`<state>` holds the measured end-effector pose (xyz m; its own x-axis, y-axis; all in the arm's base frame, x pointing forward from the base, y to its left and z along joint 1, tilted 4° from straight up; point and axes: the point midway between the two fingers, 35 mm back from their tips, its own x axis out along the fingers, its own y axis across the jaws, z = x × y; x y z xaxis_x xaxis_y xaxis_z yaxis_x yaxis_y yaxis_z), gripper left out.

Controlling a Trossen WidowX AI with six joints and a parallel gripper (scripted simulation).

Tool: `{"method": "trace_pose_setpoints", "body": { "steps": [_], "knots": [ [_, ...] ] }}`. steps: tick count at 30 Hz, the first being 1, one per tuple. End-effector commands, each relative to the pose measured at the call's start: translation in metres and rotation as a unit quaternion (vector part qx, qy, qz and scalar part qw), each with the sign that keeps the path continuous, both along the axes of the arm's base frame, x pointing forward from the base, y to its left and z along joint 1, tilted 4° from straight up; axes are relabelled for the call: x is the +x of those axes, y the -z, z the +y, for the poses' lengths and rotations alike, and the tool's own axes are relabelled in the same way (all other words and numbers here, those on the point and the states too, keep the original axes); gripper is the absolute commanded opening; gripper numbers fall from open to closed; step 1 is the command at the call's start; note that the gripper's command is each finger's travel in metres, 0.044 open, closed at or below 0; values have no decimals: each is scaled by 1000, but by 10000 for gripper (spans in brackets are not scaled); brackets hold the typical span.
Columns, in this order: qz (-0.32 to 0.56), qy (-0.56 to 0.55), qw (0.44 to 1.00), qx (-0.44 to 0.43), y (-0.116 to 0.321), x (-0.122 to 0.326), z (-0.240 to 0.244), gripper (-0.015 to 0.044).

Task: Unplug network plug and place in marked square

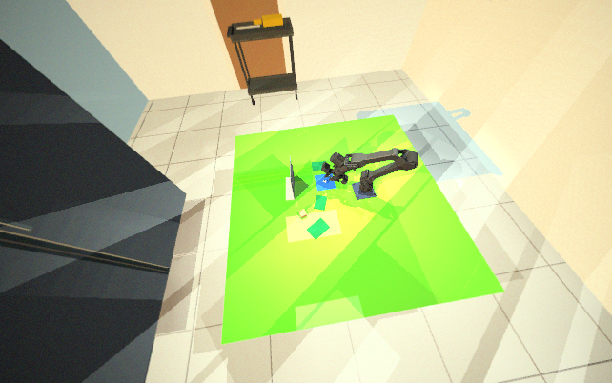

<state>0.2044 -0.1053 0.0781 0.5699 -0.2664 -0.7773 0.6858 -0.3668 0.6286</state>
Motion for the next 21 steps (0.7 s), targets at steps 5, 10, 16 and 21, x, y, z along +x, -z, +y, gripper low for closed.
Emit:
{"method": "trace_pose_setpoints", "body": {
  "steps": [5, 10, 16, 21],
  "knots": [
    [-3, -3, 1000, -1, -9, 0, 0, 156],
    [-3, -2, 1000, -1, -16, 0, 0, 156],
    [-3, -2, 1000, -1, -24, 0, 0, 156],
    [-3, -2, 1000, -1, -30, 0, -1, 156]
  ]
}}
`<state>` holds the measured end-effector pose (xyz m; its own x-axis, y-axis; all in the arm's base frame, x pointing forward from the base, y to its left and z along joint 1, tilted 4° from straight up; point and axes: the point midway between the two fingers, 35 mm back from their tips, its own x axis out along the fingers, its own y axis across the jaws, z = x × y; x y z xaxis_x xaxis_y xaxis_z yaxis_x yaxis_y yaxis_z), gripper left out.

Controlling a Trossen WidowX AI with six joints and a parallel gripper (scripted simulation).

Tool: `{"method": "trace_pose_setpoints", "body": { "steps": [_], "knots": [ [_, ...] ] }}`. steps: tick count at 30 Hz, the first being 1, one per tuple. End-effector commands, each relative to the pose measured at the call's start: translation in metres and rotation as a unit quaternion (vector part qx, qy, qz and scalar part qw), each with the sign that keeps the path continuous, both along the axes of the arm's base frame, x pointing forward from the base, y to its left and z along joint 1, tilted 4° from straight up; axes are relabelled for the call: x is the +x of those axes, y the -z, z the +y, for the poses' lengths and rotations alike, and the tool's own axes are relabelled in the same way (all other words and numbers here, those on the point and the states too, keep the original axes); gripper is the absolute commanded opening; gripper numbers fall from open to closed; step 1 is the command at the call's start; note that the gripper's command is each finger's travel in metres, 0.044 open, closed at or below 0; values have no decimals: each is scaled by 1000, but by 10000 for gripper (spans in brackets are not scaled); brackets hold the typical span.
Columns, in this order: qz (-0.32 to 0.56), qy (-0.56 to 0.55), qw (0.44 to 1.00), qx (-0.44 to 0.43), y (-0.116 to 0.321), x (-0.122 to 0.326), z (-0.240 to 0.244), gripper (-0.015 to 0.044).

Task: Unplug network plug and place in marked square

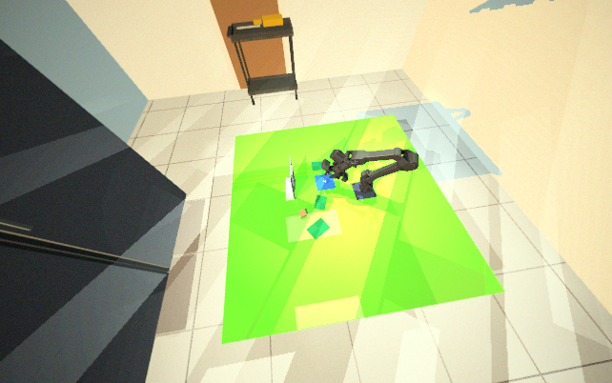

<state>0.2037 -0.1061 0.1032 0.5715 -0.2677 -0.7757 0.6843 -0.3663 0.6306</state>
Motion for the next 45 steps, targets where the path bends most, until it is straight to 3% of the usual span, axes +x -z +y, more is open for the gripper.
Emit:
{"method": "trace_pose_setpoints", "body": {
  "steps": [1, 45],
  "knots": [
    [-2, -3, 1000, -1, -6, 0, 0, 156],
    [0, 0, 1000, 0, -61, -8, 2, 156]
  ]
}}
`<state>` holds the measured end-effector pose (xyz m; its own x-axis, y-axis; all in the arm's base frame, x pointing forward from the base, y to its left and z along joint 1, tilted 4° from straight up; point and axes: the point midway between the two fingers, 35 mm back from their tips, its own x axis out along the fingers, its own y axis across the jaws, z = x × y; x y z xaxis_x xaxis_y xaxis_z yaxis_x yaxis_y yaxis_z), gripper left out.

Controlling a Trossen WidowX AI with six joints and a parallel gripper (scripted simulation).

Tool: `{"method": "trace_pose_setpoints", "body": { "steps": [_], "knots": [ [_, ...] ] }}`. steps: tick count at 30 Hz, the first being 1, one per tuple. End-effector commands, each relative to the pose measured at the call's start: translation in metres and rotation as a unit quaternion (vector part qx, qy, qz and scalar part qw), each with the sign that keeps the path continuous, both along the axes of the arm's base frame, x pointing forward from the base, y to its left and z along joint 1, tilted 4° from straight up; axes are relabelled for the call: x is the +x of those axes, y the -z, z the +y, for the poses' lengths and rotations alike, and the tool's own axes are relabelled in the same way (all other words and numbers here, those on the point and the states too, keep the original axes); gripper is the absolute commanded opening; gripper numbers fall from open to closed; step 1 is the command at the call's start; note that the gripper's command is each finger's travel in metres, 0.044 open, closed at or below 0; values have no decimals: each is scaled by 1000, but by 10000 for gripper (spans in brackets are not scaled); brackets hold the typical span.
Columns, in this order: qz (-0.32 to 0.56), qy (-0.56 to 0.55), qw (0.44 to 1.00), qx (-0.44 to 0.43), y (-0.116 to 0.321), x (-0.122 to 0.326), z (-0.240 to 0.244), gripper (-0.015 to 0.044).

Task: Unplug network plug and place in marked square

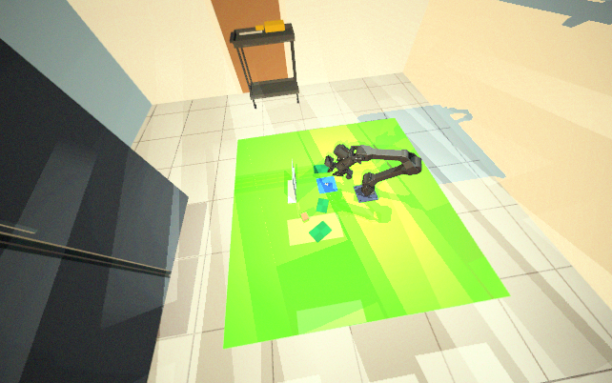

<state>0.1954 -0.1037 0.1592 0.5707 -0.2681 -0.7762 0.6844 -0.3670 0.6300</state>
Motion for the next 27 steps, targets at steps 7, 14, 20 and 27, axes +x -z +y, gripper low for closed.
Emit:
{"method": "trace_pose_setpoints", "body": {
  "steps": [7, 14, 20, 27],
  "knots": [
    [-1, -1, 1000, 0, -25, 0, -1, 156],
    [-1, -1, 1000, -1, -45, 0, -1, 156],
    [-1, -2, 1000, -1, -62, -2, -1, 156],
    [-1, -2, 1000, -1, -81, -5, 0, 156]
  ]
}}
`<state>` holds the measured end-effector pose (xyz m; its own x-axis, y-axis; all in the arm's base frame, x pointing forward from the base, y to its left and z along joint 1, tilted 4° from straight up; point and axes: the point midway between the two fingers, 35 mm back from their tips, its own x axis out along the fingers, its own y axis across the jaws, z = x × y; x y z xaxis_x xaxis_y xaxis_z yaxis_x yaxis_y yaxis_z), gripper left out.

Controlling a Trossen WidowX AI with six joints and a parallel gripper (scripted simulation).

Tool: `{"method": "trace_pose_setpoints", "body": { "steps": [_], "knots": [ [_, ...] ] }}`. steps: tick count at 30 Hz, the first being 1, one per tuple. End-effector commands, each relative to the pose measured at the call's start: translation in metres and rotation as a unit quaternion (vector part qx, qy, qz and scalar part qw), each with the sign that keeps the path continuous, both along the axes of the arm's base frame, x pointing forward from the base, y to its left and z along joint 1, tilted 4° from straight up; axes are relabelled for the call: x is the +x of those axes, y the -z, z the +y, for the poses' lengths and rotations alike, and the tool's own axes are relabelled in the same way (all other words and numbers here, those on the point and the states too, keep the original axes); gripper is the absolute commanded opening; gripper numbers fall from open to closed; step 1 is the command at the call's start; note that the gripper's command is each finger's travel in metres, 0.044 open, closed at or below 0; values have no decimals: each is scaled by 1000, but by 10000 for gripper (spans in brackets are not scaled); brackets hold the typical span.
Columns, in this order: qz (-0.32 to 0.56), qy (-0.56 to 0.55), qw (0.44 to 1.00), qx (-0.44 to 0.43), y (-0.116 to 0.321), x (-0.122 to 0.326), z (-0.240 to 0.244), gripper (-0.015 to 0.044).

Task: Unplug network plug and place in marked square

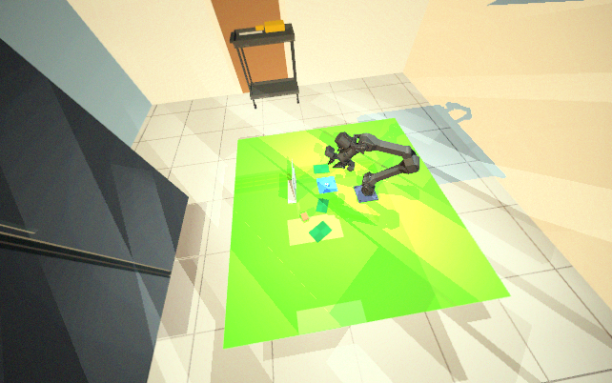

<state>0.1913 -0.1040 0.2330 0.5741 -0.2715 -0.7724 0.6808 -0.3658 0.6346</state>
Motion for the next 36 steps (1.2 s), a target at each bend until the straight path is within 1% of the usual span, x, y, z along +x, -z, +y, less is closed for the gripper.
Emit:
{"method": "trace_pose_setpoints", "body": {
  "steps": [1, 11, 22, 36],
  "knots": [
    [1, -3, 1000, 1, -10, -1, 1, 156],
    [1, -3, 1000, 1, -32, -5, 3, 156],
    [1, -3, 1000, 1, -32, -5, 3, 440],
    [1, -3, 1000, 1, -32, -5, 3, 440]
  ]
}}
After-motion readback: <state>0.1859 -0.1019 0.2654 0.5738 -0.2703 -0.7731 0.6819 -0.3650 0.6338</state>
